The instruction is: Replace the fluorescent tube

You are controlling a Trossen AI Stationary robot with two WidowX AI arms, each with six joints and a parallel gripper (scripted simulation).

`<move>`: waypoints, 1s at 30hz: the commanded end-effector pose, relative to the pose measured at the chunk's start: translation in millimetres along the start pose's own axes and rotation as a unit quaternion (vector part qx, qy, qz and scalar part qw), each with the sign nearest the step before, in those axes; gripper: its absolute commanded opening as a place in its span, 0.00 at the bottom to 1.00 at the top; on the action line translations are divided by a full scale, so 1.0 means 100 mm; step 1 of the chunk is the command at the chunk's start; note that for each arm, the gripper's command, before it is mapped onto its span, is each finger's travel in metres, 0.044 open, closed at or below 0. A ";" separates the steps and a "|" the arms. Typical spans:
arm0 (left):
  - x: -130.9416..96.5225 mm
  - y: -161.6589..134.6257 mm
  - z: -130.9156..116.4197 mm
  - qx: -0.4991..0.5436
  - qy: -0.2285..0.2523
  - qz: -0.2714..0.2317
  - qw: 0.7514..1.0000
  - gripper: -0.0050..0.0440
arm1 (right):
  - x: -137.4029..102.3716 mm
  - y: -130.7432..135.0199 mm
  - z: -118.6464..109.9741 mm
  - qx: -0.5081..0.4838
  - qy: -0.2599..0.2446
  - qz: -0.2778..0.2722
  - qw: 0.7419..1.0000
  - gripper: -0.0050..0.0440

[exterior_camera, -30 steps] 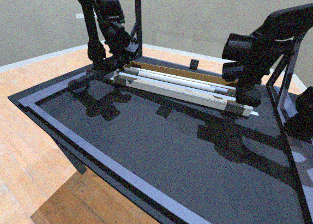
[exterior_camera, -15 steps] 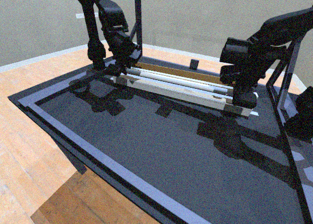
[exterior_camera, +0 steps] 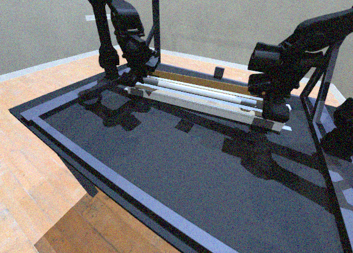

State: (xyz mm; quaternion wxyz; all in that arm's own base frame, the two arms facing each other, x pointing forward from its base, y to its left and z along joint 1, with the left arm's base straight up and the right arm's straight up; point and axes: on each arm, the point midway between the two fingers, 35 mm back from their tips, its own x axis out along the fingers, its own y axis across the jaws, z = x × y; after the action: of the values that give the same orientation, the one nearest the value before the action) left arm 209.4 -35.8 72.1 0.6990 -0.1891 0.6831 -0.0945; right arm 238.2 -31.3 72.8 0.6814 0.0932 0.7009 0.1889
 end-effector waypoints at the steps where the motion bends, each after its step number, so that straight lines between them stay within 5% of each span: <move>1: -0.04 -0.01 0.04 0.003 -0.010 0.000 1.000 0.27 | -0.05 0.01 0.03 -0.006 -0.009 -0.004 1.000 0.26; 7: -0.04 -0.02 0.04 0.003 -0.010 0.010 1.000 0.27 | -0.05 0.02 0.03 -0.005 -0.009 -0.015 1.000 0.26; 30: 0.00 -0.17 0.04 0.000 -0.009 0.264 0.964 0.27 | -0.01 0.16 0.03 -0.004 -0.009 -0.261 0.965 0.26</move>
State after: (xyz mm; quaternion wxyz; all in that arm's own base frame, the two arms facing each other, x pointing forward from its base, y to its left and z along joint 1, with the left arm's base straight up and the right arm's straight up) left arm 210.3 -47.6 74.6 0.7034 -0.0280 0.7070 0.0675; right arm 237.4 -19.7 75.4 0.7038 -0.0644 0.7065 0.0365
